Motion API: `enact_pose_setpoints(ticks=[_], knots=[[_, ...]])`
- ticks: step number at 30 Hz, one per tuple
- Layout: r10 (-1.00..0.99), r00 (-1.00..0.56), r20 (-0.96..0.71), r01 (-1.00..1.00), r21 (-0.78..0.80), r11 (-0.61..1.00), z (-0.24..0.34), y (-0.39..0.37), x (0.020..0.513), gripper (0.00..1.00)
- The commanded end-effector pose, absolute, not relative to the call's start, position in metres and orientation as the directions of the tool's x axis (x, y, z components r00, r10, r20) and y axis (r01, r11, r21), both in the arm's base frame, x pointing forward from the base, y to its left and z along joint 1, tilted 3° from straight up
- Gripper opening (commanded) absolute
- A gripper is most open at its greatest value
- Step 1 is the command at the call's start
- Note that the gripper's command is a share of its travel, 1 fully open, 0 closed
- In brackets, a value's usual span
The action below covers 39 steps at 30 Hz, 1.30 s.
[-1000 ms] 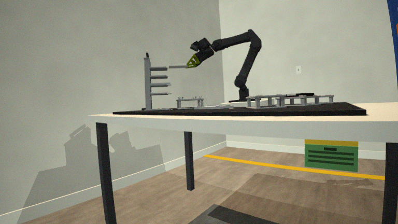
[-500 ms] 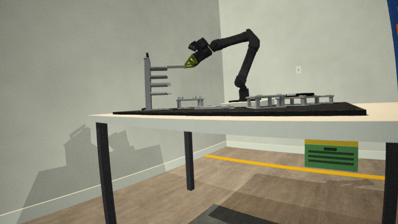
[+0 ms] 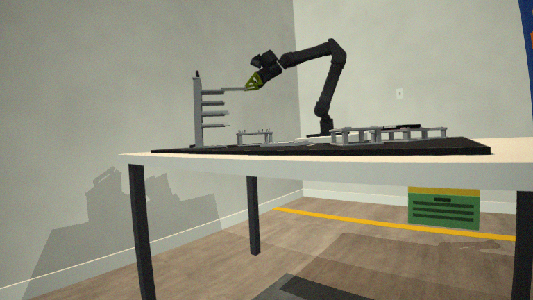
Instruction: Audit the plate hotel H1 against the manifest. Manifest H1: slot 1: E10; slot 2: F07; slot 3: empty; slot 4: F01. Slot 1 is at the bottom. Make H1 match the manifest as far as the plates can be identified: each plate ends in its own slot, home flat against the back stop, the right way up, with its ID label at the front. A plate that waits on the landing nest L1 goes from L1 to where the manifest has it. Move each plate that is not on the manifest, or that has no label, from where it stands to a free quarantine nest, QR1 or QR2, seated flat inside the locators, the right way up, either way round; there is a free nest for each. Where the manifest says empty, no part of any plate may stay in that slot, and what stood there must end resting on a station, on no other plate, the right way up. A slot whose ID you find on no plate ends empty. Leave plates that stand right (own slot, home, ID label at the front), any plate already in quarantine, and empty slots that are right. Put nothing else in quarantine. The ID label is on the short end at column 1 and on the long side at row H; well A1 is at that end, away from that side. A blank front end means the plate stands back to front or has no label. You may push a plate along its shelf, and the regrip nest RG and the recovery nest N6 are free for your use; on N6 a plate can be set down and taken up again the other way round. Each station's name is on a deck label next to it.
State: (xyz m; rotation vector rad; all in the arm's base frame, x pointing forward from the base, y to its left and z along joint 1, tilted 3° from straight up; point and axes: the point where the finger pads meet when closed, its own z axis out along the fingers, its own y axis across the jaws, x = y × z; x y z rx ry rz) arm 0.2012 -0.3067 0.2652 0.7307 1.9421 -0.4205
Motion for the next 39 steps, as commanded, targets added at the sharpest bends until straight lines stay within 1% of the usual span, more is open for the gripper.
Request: enact_pose_setpoints(ticks=[1, 39], knots=[[0.298, -0.332, -0.895, 0.651, 0.011, 0.759, 0.2712, -0.3074, 0.2017, 0.86], [0.298, -0.332, -0.895, 0.651, 0.011, 0.759, 0.2692, -0.3138, 0.2092, 0.86]])
